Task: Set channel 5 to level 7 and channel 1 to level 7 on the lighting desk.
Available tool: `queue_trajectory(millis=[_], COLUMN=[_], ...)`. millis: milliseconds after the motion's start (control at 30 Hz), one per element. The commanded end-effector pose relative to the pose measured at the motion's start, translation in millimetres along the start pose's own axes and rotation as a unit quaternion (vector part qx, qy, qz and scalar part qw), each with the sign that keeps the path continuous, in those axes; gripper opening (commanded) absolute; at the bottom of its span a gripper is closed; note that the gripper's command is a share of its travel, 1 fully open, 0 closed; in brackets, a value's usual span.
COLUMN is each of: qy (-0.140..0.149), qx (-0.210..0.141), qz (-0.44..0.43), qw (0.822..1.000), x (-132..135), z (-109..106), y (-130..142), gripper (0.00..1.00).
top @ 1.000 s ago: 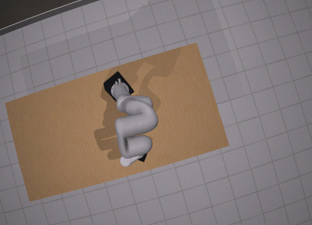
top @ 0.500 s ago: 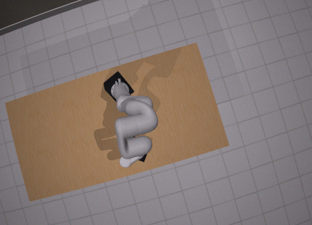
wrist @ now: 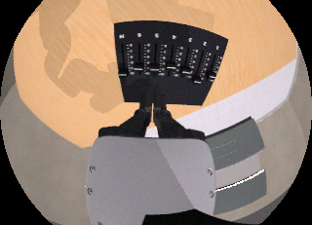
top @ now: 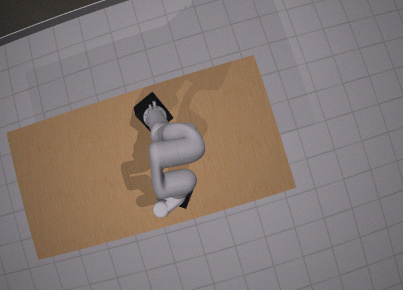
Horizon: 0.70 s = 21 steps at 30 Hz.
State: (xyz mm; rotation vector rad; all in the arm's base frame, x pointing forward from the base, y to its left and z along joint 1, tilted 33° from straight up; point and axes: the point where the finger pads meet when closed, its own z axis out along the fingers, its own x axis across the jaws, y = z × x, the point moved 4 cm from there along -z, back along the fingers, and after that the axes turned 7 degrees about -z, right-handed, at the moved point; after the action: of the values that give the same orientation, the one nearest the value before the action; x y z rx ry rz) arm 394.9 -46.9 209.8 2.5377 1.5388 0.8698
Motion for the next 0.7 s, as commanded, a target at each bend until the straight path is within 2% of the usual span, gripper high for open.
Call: queue_trajectory(millis=[0, 533, 567, 667], qy=[0.000, 0.000, 0.000, 0.000], qx=[-0.001, -0.001, -0.001, -0.001], qz=[0.000, 0.000, 0.000, 0.000], qw=[1.000, 1.000, 1.000, 1.000], x=[0.5, 0.5, 0.5, 0.5], z=[-12.4, -15.1, -15.1, -15.3], y=[0.8, 0.8, 0.8, 0.8], gripper=[0.00, 0.00, 1.00, 1.00])
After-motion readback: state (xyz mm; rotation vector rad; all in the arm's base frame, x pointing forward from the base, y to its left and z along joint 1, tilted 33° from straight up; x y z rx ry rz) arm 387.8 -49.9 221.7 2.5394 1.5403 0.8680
